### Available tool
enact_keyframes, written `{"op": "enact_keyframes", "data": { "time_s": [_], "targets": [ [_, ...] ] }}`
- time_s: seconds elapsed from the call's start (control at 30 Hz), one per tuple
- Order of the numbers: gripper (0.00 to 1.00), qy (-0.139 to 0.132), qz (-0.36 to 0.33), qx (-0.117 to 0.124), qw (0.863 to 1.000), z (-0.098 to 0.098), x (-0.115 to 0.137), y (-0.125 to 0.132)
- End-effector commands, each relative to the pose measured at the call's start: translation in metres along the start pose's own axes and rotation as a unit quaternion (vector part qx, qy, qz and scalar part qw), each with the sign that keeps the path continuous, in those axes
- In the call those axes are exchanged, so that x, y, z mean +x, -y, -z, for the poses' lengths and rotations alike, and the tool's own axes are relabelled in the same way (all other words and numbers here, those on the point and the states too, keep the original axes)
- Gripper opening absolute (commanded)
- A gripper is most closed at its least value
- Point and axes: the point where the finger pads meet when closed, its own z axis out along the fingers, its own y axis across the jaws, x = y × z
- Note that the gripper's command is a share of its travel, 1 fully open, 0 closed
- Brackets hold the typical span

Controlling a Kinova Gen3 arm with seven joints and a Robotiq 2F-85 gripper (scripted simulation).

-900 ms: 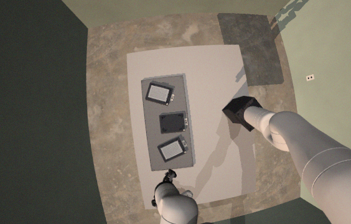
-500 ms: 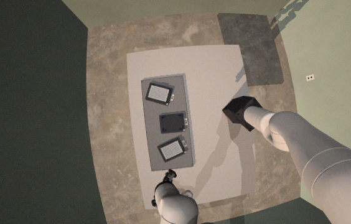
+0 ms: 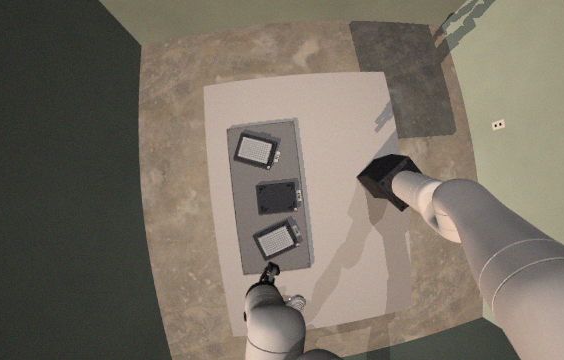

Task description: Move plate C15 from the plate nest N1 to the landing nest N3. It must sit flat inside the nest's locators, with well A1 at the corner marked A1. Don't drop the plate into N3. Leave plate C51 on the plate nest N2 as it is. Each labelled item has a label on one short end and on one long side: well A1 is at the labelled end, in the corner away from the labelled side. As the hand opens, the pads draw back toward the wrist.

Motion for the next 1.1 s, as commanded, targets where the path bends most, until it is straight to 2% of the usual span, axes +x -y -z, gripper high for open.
{"op": "enact_keyframes", "data": {
  "time_s": [0.0,0.13,0.2,0.7,0.77,0.93,1.0,1.07],
  "targets": [
    [1.00,-0.003,0.004,0.011,1.000,-0.005,-0.005,0.008],
    [1.00,-0.006,0.016,0.026,1.000,-0.010,-0.011,0.018],
    [1.00,-0.006,0.016,0.026,1.000,-0.010,-0.011,0.018],
    [1.00,-0.019,0.063,0.083,0.994,-0.027,-0.033,0.060],
    [1.00,-0.019,0.063,0.083,0.994,-0.027,-0.033,0.060],
    [1.00,-0.023,0.078,0.102,0.991,-0.033,-0.041,0.073],
    [1.00,-0.029,0.097,0.125,0.987,-0.036,-0.044,0.079],
    [1.00,-0.029,0.097,0.125,0.987,-0.038,-0.047,0.084]
  ]
}}
